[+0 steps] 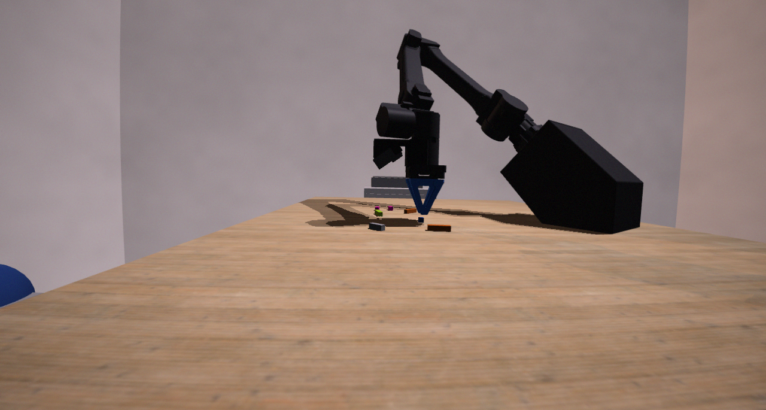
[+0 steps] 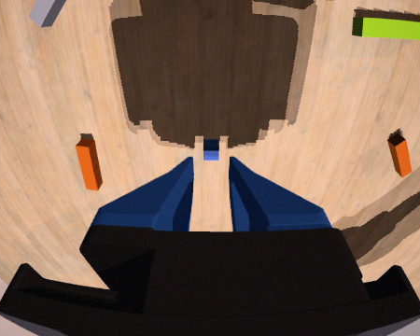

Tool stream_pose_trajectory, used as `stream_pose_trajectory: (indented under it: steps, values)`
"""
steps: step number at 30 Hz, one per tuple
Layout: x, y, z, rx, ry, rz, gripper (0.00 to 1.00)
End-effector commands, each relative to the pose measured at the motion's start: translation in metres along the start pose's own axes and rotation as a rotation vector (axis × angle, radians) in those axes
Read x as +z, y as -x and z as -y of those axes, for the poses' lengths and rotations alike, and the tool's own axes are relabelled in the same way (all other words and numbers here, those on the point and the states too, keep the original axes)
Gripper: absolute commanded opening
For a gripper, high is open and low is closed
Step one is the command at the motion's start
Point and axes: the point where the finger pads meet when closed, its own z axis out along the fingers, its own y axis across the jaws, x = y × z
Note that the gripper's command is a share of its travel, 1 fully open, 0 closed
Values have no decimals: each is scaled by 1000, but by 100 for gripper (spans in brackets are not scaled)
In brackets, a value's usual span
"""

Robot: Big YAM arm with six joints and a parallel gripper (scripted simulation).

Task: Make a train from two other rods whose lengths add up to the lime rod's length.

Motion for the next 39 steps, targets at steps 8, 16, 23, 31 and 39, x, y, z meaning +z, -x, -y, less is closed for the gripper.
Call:
stream_pose_trajectory:
  steps: [8, 16, 23, 31, 39]
  values:
    - [5, 9, -2, 9, 4, 8, 23]
    - [14, 3, -1, 2, 1, 1, 23]
    - [17, 3, 0, 4, 2, 4, 23]
    - [17, 2, 0, 3, 3, 5, 23]
    - [17, 2, 0, 3, 3, 5, 23]
